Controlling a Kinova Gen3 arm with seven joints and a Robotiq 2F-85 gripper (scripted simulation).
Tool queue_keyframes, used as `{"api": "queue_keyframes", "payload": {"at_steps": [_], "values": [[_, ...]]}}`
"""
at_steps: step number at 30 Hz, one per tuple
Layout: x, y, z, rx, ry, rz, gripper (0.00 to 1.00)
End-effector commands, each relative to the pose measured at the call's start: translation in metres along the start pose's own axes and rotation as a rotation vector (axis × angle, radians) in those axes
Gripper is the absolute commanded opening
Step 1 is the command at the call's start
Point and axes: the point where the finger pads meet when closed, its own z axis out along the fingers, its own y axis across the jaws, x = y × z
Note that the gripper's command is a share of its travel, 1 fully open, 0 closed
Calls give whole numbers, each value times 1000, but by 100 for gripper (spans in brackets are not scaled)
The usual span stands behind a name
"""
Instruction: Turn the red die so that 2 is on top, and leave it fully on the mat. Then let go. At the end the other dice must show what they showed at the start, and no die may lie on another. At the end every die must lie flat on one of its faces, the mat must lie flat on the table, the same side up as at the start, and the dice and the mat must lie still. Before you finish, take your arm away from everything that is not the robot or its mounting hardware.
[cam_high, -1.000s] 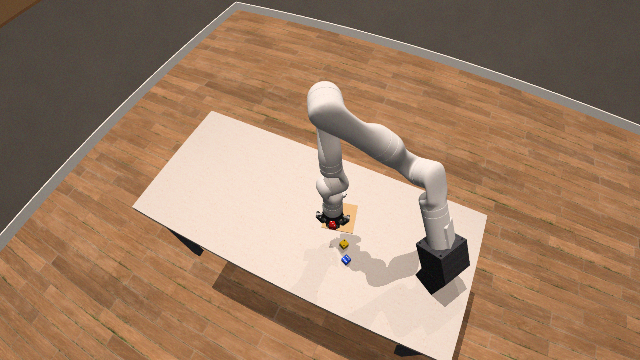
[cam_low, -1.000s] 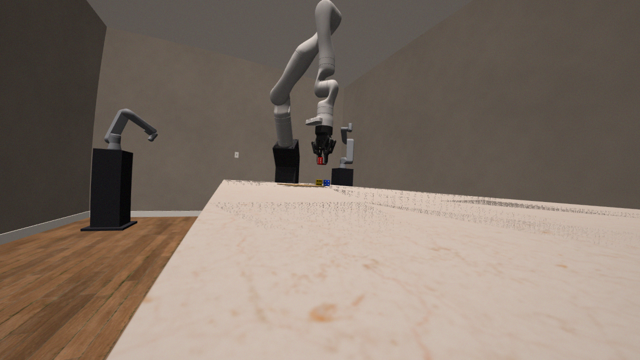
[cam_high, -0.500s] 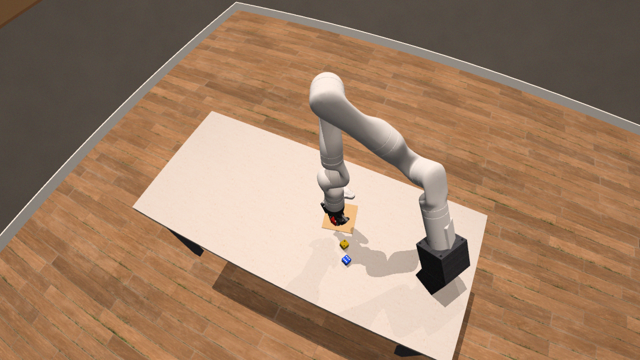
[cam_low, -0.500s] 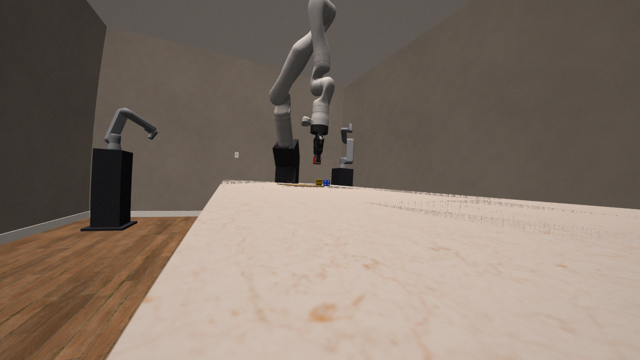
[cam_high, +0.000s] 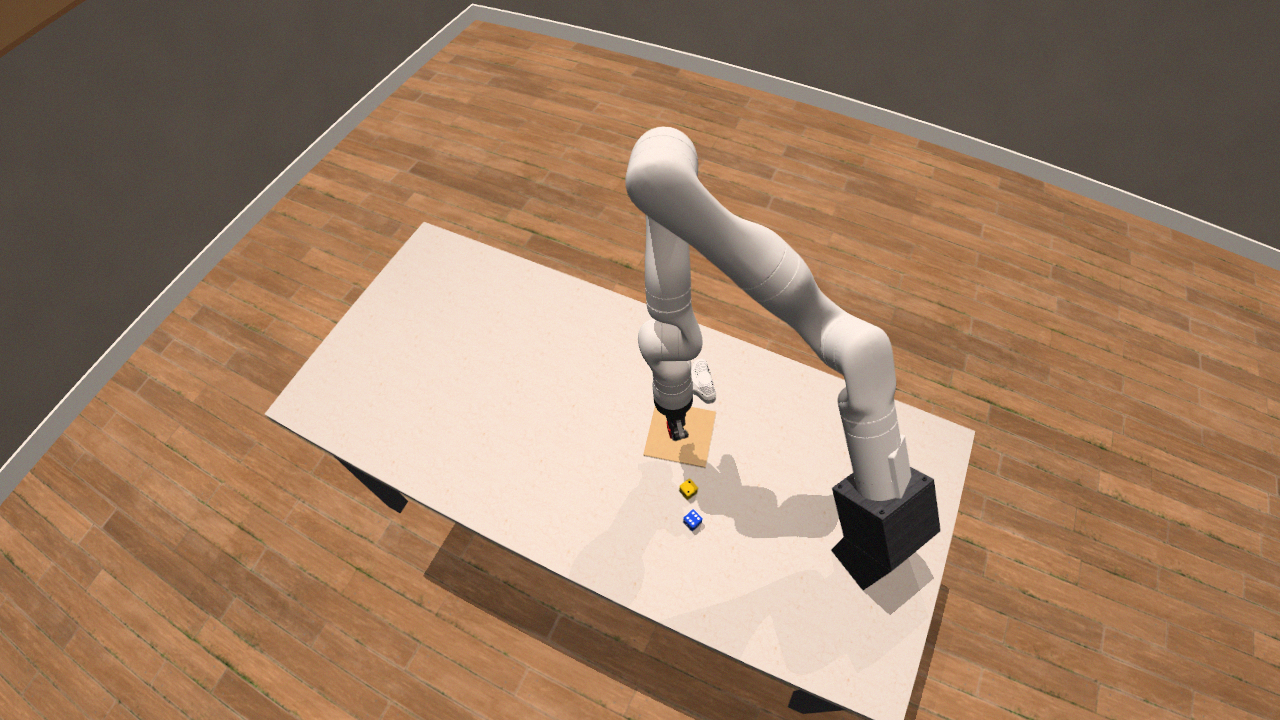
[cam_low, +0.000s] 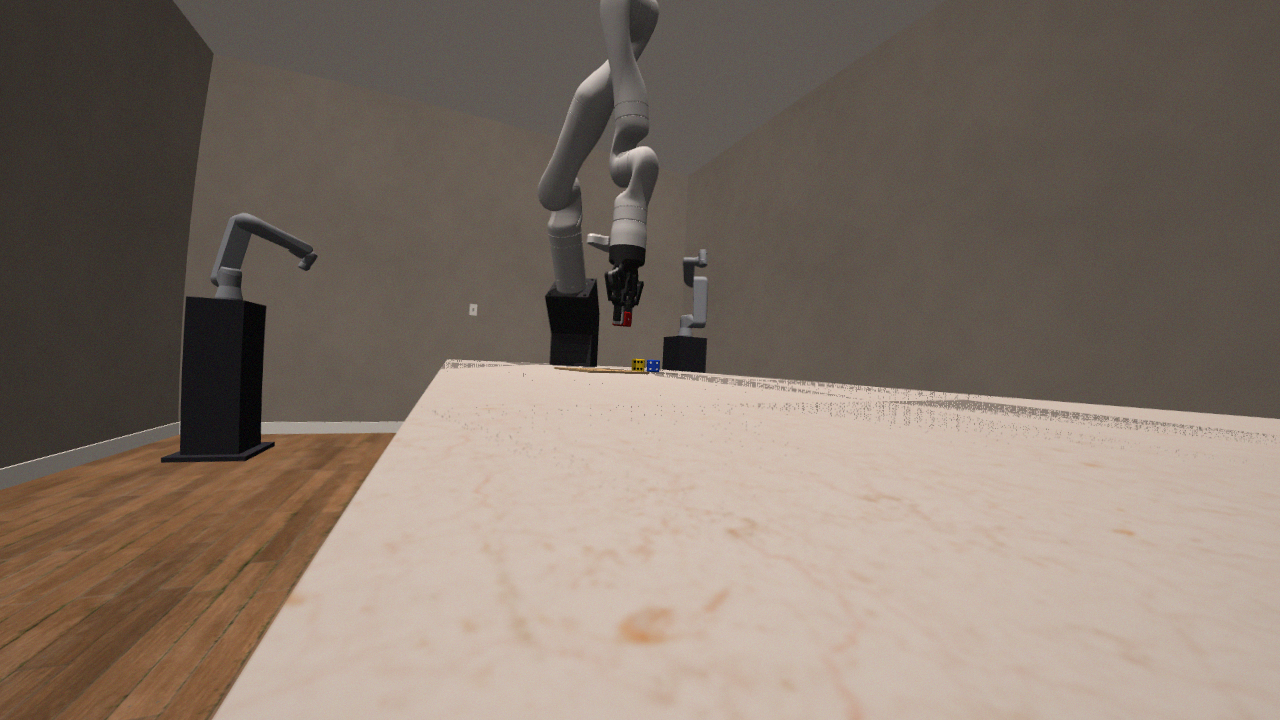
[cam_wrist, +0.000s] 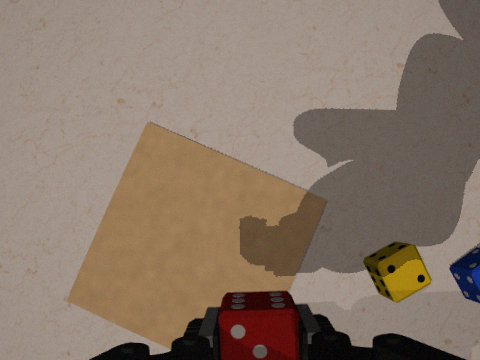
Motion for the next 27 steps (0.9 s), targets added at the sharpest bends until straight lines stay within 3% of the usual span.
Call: {"api": "queue_keyframes", "payload": {"at_steps": [1,9,27], "values": [[6,-8,-2,22,-50,142,26],[14,-20,-5,23,-56,425,26],[24,-34,-8,26,-64,730,26]]}}
